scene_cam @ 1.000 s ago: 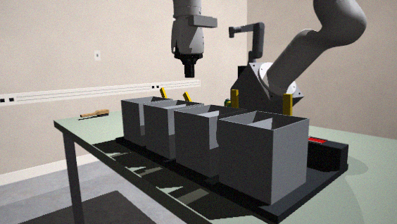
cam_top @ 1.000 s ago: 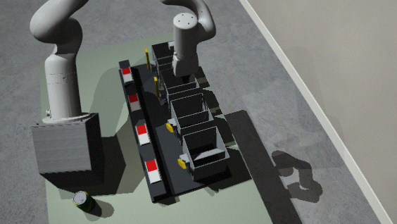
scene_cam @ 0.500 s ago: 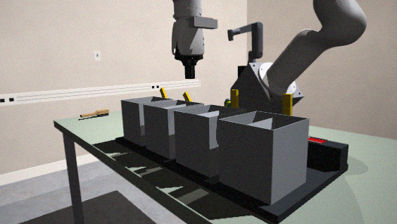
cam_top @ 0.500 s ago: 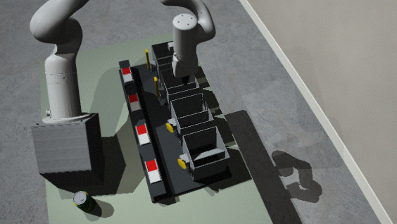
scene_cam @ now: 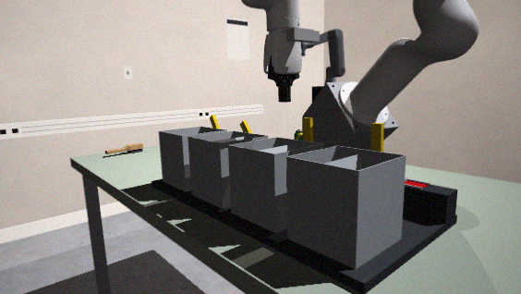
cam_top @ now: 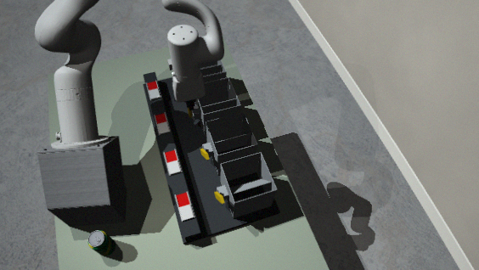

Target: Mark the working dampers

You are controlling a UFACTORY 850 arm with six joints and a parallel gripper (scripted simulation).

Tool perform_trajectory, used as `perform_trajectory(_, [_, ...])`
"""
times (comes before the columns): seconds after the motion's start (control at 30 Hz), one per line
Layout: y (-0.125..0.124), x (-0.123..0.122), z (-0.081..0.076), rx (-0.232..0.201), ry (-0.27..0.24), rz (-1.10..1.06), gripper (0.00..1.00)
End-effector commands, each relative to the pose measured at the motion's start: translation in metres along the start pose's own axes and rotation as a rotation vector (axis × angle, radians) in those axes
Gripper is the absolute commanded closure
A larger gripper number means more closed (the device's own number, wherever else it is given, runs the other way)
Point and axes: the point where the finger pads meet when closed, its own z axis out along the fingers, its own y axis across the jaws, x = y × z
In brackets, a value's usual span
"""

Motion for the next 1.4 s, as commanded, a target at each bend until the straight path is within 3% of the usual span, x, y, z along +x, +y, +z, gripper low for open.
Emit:
perform_trajectory(0.0, [-0.041, -0.002, -0.003, -0.007, -0.004, -0.003, 1.0])
perform_trajectory(0.3, [-0.11, -0.002, -0.002, -0.007, -0.004, -0.003, 1.0])
perform_trajectory(0.8, [-0.111, -0.002, 0.005, -0.007, -0.004, -0.003, 1.0])
perform_trajectory(1.1, [-0.111, -0.002, 0.019, -0.007, -0.004, -0.003, 1.0])
perform_trajectory(1.37, [-0.111, -0.002, 0.044, -0.007, -0.004, -0.003, 1.0])
